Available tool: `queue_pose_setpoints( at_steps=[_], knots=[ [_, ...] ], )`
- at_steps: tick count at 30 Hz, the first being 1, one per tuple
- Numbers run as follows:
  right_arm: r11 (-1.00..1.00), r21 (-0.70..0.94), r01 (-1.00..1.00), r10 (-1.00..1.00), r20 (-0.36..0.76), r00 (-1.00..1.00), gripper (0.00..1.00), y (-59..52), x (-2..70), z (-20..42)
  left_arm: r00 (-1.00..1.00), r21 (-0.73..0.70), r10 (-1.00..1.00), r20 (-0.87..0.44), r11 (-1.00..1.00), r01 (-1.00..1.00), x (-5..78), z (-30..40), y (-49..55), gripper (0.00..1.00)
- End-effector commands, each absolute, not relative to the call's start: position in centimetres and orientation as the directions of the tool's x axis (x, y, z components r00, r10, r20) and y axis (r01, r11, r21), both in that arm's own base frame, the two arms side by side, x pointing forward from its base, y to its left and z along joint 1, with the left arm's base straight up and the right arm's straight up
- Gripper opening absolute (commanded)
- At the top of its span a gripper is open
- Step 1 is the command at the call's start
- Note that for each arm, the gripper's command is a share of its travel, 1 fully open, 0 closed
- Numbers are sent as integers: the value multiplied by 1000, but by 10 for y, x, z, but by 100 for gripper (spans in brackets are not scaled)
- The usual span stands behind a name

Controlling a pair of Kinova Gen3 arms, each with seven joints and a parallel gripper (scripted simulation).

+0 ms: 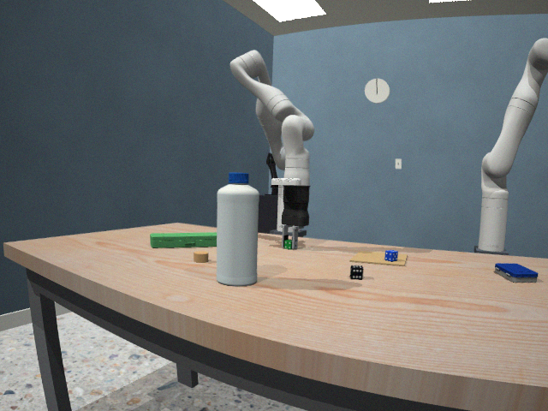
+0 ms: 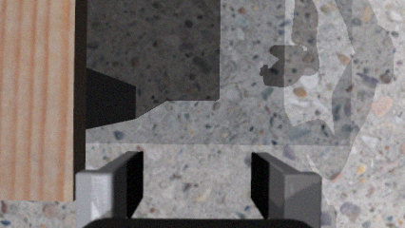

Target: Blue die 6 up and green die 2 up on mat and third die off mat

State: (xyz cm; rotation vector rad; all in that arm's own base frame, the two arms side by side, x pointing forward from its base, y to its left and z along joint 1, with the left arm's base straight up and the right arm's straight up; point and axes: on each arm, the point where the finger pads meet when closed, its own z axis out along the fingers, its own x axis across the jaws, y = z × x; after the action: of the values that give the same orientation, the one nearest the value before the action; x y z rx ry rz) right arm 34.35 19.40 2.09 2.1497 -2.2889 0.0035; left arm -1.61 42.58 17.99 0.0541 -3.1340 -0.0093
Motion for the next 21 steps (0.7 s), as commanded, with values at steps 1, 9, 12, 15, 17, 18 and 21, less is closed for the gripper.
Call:
queue_pose_setpoints(
  at_steps=[1,9,12,15,17,18,21],
  knots=[
    [63,0,-998,-998,0,-63,49,195,342,19,-999,0,-32,0,999,-32,-14,180,425,100],
    [63,0,-998,-998,0,-63,49,195,342,20,-999,0,-32,0,999,-32,-14,180,425,100],
    [63,0,-998,-998,0,-63,49,195,342,22,-999,0,-32,0,999,-32,-14,180,425,100],
    [63,0,-998,-998,0,-63,49,195,342,29,-999,0,-32,0,999,-32,-14,180,425,100],
    [63,0,-998,-998,0,-63,49,195,342,37,-999,0,-32,0,999,-32,-14,180,425,100],
    [63,0,-998,-998,0,-63,49,195,342,42,-999,0,-32,0,999,-32,-14,180,425,100],
    [63,0,-998,-998,0,-63,49,195,342,59,-999,0,-32,0,999,-32,-14,180,425,100]
  ],
)
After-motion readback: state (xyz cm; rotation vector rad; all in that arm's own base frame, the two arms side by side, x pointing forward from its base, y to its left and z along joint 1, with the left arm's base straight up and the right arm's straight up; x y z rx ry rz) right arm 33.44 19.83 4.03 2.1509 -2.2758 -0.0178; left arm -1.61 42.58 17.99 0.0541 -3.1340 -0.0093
